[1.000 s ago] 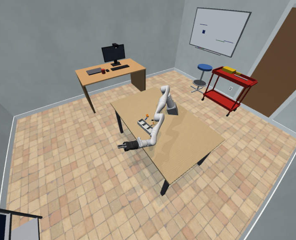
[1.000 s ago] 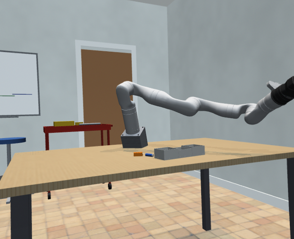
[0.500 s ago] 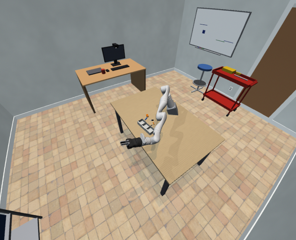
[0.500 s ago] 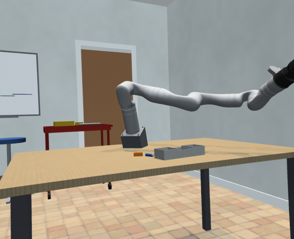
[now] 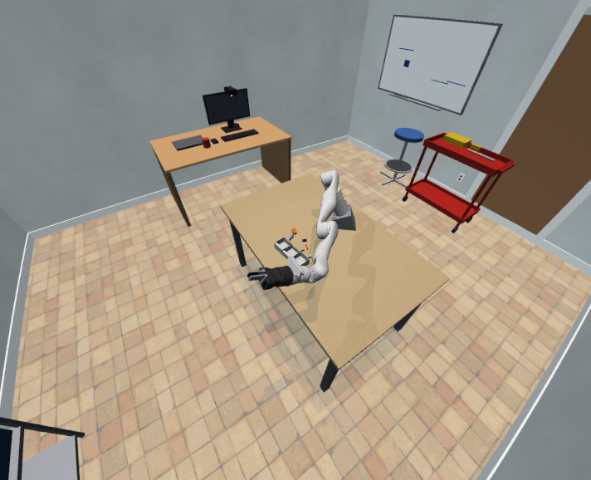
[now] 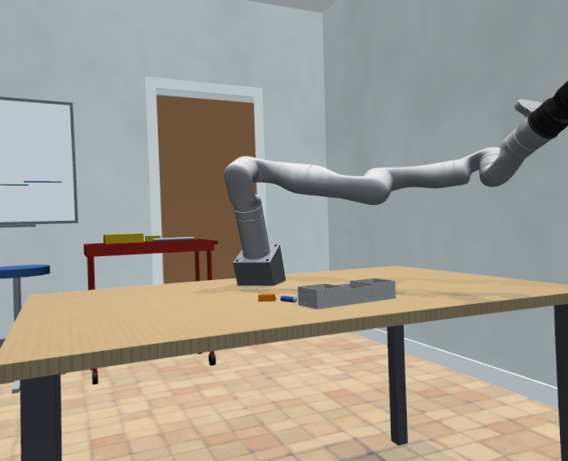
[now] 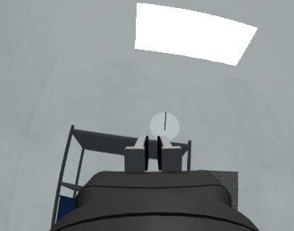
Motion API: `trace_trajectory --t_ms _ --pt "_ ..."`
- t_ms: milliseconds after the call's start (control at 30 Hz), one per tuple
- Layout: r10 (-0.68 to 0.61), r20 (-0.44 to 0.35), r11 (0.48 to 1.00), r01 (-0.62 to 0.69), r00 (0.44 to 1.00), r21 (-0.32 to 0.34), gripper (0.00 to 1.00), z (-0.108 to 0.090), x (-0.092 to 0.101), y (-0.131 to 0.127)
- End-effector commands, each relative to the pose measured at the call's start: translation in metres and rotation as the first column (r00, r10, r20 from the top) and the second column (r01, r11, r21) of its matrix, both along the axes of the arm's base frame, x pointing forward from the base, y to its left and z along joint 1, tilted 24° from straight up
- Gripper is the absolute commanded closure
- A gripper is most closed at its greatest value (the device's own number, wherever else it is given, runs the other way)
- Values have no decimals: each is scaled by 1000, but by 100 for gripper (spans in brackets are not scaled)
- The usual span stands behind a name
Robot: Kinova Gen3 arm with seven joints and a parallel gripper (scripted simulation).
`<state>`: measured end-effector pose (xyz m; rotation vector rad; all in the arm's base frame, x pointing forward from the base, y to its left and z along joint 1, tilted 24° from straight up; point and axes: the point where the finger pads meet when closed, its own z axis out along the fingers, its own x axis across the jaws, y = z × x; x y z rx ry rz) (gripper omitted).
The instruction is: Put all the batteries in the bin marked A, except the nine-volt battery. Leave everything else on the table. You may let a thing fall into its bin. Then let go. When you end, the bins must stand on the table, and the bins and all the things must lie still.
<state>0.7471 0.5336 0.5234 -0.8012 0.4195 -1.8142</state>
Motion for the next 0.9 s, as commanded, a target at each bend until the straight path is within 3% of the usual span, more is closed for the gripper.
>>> trace_trajectory --t_ms 0,67,167,267,600,700,800,867 --pt "15 8 1000 -15 1000 8 69 20 -18 17" --pt "15 8 1000 -15 1000 8 69 30 -28 26" --pt "15 8 1000 -15 1000 8 69 31 -28 27" --pt "128 22 989 -129 992 72 69 47 -44 39" --pt "128 22 989 -129 992 72 69 88 -86 70" --pt "128 22 989 -129 992 72 69 89 -87 71" --pt "244 43 960 -248 969 133 69 104 -104 81" --pt "244 43 960 -248 969 133 69 114 -115 87"
